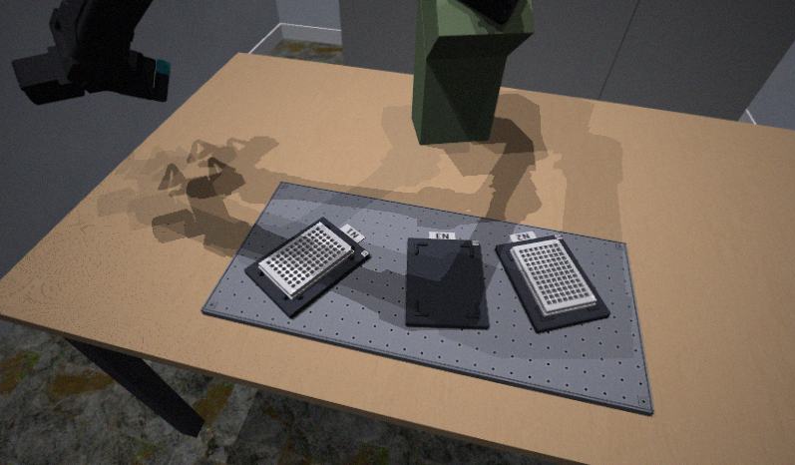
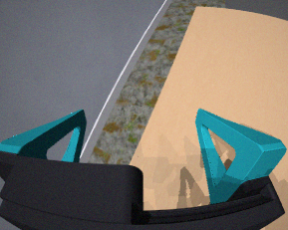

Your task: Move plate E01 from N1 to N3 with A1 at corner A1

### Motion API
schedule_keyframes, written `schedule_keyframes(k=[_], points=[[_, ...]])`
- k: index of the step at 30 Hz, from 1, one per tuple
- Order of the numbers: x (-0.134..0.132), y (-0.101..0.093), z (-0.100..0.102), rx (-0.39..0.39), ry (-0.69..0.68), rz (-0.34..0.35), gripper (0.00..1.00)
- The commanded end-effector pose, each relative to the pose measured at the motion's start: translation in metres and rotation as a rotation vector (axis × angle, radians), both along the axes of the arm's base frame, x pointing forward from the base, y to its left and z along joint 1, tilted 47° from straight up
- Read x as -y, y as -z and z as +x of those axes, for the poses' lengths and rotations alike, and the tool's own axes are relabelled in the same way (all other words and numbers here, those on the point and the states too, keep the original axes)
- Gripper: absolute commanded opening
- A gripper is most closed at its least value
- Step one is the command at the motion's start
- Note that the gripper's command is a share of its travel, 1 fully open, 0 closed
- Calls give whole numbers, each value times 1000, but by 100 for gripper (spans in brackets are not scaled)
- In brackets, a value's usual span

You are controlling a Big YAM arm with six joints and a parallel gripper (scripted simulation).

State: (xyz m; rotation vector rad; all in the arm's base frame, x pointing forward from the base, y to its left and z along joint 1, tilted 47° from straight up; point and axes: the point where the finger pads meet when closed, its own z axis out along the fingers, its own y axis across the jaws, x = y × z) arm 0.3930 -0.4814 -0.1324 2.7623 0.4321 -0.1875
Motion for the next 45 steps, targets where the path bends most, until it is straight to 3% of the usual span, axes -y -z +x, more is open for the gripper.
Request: schedule_keyframes(k=[1, 17, 18, 21, 32, 34, 35, 37, 45], points=[[4, -4, -1, 5, 6, -6, 100], [4, -4, -1, 5, 6, -6, 100], [1, -21, 13, 28, -54, -23, 100], [-8, -30, 22, 38, -125, -13, 100], [-48, -49, 47, 71, -430, 28, 100], [-48, -49, 47, 71, -430, 28, 100], [-42, -48, 37, 72, -437, 33, 100], [-61, -55, 54, 82, -529, 35, 100], [-93, -70, 70, 101, -681, 42, 100]])
